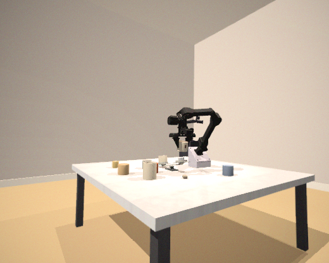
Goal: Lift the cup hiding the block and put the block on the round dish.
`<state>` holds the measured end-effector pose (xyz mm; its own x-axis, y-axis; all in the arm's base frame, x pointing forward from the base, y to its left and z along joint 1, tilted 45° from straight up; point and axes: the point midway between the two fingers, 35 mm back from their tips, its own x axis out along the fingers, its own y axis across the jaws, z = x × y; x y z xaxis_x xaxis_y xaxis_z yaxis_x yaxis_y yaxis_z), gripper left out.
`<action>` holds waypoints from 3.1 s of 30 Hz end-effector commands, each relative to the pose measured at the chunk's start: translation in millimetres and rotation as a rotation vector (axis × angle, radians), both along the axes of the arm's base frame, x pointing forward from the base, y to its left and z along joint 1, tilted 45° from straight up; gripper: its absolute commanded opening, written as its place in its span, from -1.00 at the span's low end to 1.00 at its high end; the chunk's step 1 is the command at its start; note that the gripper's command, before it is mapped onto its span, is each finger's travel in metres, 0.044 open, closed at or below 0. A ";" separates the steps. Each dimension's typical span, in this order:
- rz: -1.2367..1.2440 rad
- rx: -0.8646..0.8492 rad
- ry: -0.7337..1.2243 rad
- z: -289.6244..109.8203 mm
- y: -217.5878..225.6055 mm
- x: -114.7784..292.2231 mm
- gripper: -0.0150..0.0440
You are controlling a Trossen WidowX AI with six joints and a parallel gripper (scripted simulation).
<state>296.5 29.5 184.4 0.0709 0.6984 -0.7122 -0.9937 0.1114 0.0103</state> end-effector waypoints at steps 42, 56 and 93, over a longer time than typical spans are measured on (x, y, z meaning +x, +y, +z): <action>-0.002 0.000 0.001 -0.4 -0.1 0.1 -0.49; 0.000 -0.030 0.000 -0.7 57.0 -21.2 -0.49; -0.004 0.014 -0.010 -35.3 169.3 -73.9 -0.49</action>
<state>222.3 196.5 153.5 0.0816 0.7108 -0.6987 -0.9939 0.1100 -0.0041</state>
